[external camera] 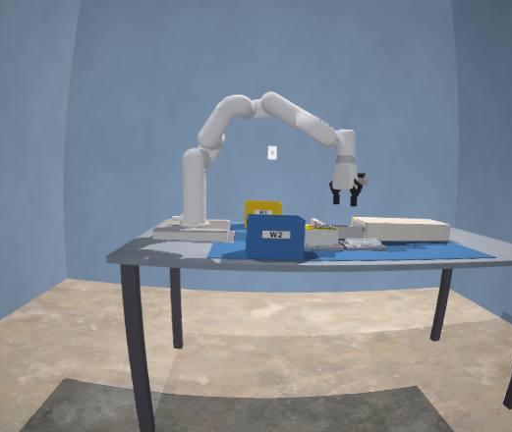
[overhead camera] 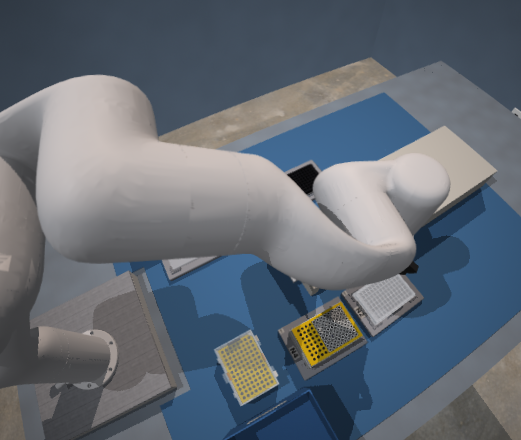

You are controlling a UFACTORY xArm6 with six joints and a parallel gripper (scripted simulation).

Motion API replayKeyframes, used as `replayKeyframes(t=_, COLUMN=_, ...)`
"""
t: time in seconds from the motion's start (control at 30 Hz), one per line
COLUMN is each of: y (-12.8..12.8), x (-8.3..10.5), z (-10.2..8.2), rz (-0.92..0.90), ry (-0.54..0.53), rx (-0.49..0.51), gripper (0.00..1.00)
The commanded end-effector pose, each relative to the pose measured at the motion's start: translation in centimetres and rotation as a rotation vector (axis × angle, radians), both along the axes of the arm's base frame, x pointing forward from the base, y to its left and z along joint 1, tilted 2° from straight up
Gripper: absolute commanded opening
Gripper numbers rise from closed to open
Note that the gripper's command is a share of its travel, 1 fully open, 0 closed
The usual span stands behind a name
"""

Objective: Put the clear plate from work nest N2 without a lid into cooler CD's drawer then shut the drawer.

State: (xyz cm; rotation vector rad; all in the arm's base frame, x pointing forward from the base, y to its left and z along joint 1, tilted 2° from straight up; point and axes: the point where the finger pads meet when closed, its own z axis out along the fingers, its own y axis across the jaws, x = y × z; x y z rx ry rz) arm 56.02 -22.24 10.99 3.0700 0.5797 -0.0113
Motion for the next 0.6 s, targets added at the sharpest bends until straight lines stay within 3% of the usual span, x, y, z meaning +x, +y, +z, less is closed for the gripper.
replayKeyframes(t=0.0, y=-2.5, x=1.8, z=0.3, rz=-0.198, ry=0.013, rx=-0.004, gripper=1.00)
replayKeyframes(t=0.4, y=-6.8, x=4.4, z=0.4, rz=-0.520, ry=0.006, rx=-0.008, gripper=1.00)
replayKeyframes(t=0.57, y=-8.0, x=5.2, z=0.4, rz=-0.520, ry=0.006, rx=-0.008, gripper=1.00)
